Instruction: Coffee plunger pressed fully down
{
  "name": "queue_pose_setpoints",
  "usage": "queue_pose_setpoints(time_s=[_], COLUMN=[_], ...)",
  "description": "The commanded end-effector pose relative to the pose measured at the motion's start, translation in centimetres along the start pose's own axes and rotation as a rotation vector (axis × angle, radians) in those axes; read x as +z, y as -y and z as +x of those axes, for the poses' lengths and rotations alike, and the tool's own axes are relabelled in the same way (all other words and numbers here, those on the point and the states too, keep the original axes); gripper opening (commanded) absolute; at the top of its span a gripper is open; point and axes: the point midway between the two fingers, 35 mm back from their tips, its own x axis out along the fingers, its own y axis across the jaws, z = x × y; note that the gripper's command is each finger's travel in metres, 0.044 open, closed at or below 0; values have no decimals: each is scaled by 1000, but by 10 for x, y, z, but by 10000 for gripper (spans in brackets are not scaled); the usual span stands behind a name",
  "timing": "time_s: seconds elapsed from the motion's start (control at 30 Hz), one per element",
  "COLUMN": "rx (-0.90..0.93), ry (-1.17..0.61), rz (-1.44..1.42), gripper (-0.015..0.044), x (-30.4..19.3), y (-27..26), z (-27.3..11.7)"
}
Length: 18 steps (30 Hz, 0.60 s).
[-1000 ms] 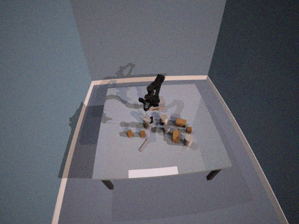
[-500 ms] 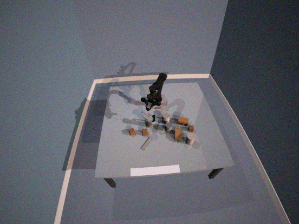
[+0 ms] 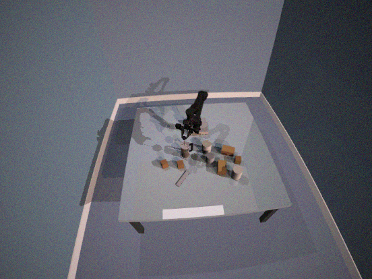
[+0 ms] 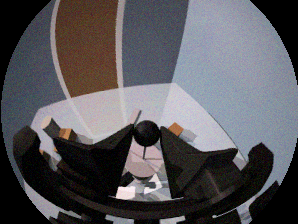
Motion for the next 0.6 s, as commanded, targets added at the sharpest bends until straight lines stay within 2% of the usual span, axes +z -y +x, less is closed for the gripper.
queue_pose_setpoints(time_s=[0.0,0.57], rx=[-2,-2], ry=[-84,-84], rz=[7,7], gripper=[131,131], x=[-33,-53], y=[0,0], z=[12,28])
